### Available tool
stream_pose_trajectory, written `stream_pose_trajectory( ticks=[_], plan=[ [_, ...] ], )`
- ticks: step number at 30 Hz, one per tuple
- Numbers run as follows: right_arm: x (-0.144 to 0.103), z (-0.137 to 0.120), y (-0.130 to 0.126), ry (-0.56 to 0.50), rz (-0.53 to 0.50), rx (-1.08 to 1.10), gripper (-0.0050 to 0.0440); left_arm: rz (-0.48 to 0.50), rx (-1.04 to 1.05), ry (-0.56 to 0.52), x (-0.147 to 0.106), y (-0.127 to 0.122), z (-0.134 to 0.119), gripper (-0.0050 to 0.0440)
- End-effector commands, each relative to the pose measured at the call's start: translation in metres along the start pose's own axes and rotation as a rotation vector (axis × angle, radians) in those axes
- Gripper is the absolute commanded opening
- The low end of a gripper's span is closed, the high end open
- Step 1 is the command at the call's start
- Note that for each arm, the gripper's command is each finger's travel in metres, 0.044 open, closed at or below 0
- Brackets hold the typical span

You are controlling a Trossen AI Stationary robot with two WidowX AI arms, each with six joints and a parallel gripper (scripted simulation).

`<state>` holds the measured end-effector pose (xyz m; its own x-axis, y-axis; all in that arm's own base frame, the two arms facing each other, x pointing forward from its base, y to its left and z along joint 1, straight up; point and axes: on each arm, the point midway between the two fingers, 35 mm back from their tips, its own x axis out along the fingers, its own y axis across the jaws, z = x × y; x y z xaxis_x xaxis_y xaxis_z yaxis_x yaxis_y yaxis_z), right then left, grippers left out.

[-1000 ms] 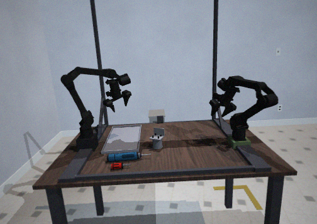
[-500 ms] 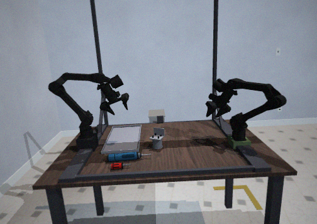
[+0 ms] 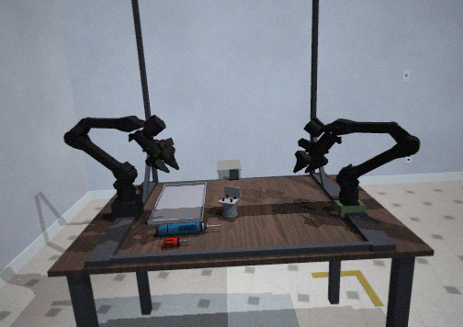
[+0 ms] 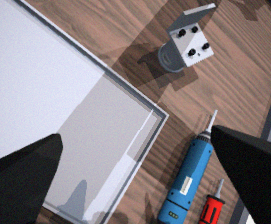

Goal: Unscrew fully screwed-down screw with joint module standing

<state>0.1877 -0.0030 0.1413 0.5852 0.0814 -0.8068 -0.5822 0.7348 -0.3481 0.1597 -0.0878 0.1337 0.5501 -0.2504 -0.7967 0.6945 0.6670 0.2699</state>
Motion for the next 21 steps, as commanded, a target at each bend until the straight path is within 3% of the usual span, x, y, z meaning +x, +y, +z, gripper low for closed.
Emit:
stream_pose_trajectory(
  ticks=[1,5,16,21],
  plan=[
    [-0.001,-0.019,-0.010,-0.006,-0.111,0.205,0.0440,0.016,-0.045,-0.032,0.008,0.012,0.004,0.0440],
    [-0.001,-0.027,-0.013,-0.014,-0.155,0.298,0.0440,0.032,-0.072,-0.049,0.013,0.019,0.006,0.0440],
    [-0.003,-0.078,-0.031,-0.092,-0.450,0.846,0.0440,0.142,-0.303,-0.148,0.049,0.071,0.015,0.0440],
    [-0.003,-0.088,-0.033,-0.118,-0.504,0.941,0.0440,0.164,-0.368,-0.156,0.061,0.082,0.014,0.0440]
  ],
)
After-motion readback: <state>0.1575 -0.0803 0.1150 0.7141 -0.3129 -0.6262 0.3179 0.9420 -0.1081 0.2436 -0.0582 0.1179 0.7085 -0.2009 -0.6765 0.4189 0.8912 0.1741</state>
